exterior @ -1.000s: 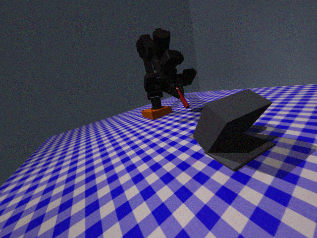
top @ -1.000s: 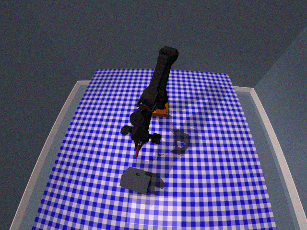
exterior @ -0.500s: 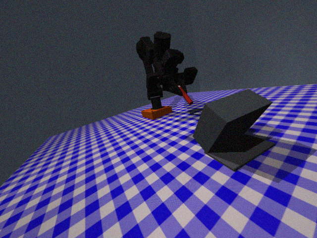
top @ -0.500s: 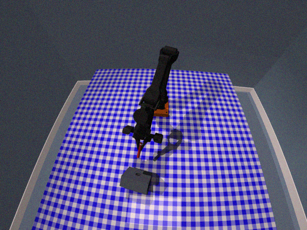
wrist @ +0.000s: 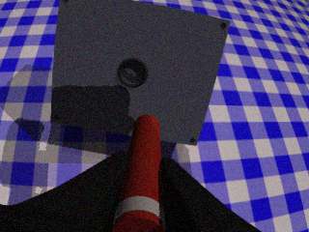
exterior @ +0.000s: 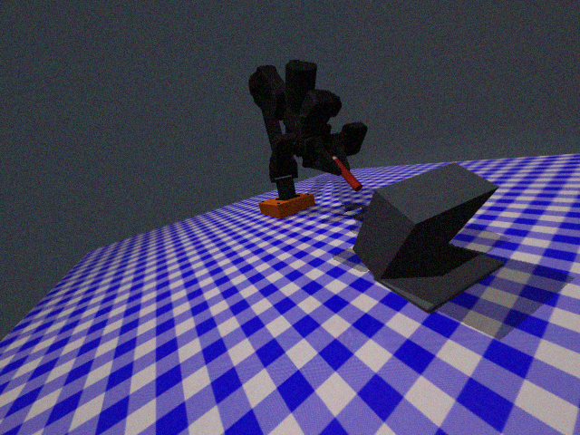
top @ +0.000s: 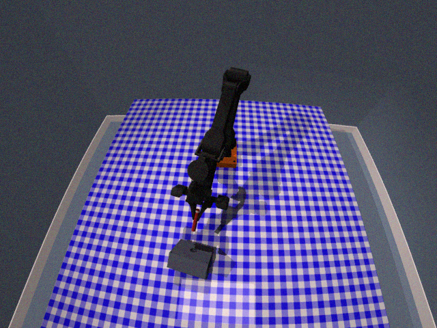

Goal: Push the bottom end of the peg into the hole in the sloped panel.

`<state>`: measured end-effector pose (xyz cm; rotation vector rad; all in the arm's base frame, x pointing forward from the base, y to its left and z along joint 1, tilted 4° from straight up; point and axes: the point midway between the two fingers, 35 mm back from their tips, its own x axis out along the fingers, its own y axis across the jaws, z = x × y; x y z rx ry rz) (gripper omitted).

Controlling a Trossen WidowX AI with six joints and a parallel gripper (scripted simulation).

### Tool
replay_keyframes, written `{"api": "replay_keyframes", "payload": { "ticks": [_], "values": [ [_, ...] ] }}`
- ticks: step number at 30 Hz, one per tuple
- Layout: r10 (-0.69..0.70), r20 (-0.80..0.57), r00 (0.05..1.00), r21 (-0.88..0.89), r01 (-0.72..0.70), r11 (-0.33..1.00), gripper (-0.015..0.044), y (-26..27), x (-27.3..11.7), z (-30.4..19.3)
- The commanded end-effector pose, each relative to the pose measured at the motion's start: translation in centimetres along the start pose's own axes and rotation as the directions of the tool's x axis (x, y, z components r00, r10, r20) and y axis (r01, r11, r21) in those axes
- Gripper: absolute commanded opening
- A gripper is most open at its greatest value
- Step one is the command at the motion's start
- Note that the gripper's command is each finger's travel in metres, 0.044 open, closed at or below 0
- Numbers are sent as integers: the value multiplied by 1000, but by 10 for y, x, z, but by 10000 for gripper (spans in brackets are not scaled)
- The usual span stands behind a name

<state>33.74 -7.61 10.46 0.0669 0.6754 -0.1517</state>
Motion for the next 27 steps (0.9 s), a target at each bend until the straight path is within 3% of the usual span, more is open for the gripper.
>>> {"api": "replay_keyframes", "payload": {
  "ticks": [1,27],
  "values": [
    [3,10,1000,5,-3,1000,0,1,3,1],
    [19,77,997,20,-21,1000,0,9,27,7]
  ]
}}
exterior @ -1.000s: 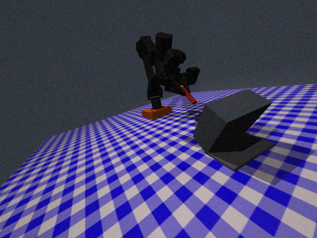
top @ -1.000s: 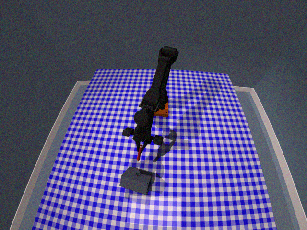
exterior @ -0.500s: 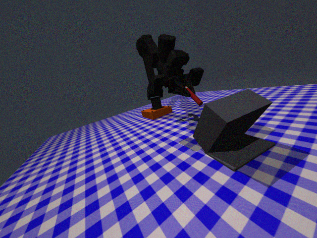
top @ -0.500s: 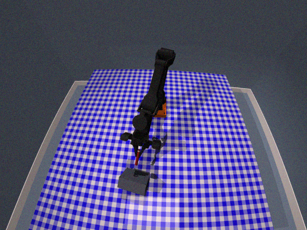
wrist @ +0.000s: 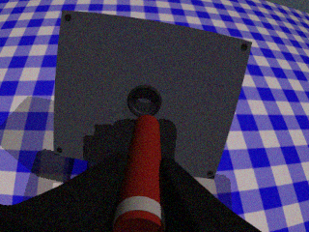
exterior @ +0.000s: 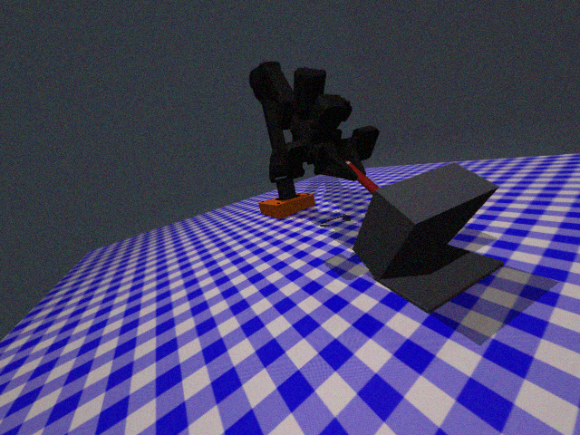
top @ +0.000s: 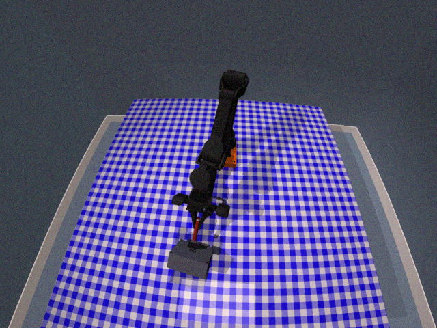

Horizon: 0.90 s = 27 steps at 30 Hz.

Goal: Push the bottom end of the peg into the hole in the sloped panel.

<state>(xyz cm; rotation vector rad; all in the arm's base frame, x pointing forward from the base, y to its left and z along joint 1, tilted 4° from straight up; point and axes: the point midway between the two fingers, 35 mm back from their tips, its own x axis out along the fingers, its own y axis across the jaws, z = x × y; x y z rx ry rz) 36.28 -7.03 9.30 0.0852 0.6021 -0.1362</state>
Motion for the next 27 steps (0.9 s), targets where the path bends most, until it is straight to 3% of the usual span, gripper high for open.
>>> {"api": "replay_keyframes", "payload": {
  "ticks": [1,27],
  "values": [
    [-3,7,1000,3,3,1000,0,0,2,0],
    [5,33,999,-2,-5,1000,0,3,29,-1]
  ]
}}
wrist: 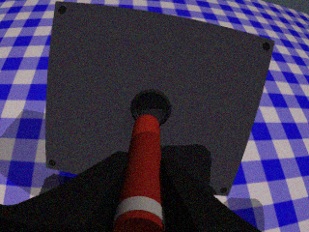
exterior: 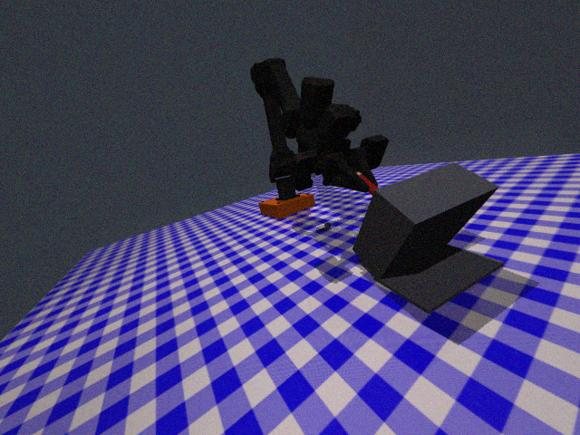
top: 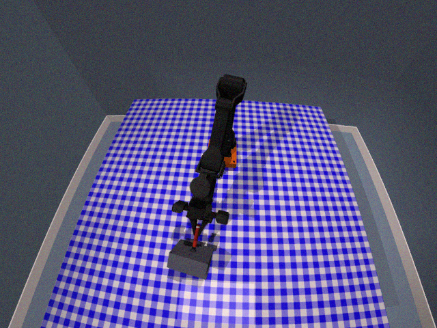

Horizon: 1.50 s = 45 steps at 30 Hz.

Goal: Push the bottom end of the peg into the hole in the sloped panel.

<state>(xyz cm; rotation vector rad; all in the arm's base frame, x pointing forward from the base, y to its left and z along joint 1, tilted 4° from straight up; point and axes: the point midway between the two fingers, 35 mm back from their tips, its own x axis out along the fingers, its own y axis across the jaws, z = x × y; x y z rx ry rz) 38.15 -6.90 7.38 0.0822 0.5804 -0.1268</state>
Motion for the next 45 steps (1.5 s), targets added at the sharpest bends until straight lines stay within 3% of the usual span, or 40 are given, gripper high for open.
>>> {"api": "replay_keyframes", "payload": {
  "ticks": [1,45],
  "values": [
    [-4,12,1000,2,4,1000,0,-1,5,5],
    [0,1,1000,0,0,1000,0,-1,9,9]
  ]
}}
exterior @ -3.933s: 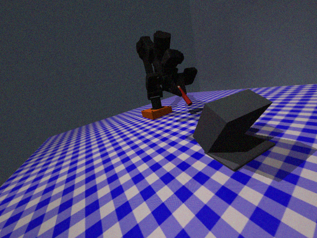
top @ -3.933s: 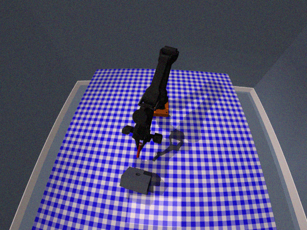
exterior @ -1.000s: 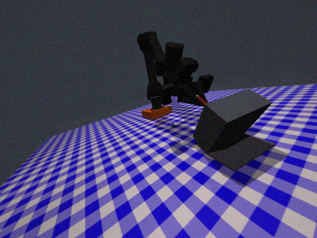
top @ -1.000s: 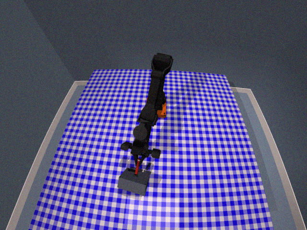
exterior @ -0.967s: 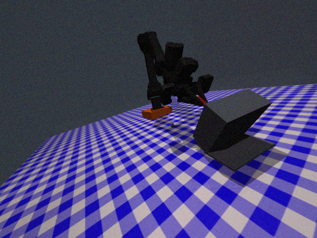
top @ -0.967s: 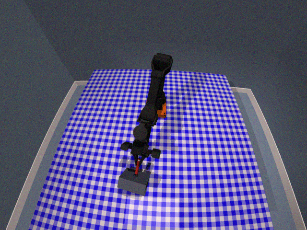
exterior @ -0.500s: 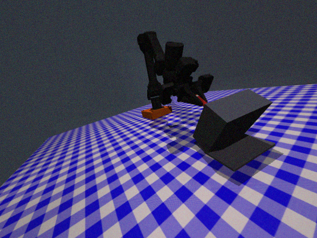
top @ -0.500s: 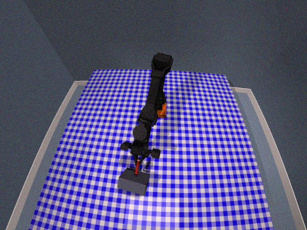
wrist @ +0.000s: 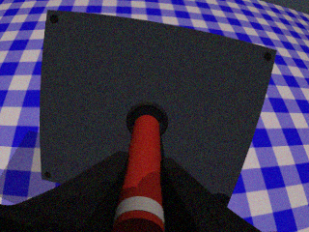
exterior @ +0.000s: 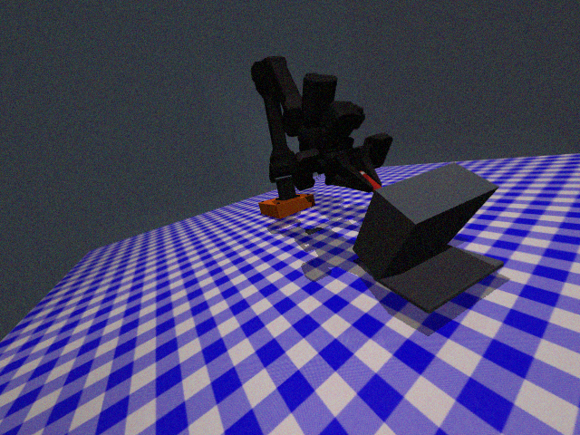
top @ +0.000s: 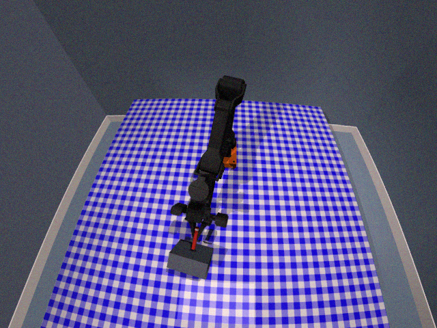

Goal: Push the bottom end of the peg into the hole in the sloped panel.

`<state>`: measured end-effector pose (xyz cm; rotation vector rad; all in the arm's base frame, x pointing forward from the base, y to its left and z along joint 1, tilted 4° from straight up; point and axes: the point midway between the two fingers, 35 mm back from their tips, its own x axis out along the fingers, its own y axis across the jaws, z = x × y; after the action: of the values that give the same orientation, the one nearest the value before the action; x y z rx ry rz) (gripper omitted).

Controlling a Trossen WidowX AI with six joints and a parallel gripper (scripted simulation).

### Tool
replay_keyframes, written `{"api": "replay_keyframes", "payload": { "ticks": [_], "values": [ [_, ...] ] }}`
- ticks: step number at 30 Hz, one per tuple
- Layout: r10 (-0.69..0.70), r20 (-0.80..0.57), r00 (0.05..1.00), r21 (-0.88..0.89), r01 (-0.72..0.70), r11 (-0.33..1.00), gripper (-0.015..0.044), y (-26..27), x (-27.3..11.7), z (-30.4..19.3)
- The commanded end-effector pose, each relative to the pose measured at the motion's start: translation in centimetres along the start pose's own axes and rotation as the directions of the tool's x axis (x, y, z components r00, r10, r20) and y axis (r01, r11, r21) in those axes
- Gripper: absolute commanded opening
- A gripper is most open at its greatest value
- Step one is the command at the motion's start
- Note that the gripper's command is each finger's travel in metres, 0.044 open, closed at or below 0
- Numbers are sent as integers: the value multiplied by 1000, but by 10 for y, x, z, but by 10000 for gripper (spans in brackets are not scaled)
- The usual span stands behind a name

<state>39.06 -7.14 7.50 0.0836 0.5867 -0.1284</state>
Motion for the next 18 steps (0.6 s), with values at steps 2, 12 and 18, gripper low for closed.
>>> {"api": "replay_keyframes", "payload": {
  "ticks": [2,12,18],
  "values": [
    [1,8,1000,-2,-1,1000,0,0,3,3],
    [1,8,1000,-2,-1,1000,0,0,7,3],
    [1,8,1000,-2,-1,1000,0,0,10,3]
  ]
}}
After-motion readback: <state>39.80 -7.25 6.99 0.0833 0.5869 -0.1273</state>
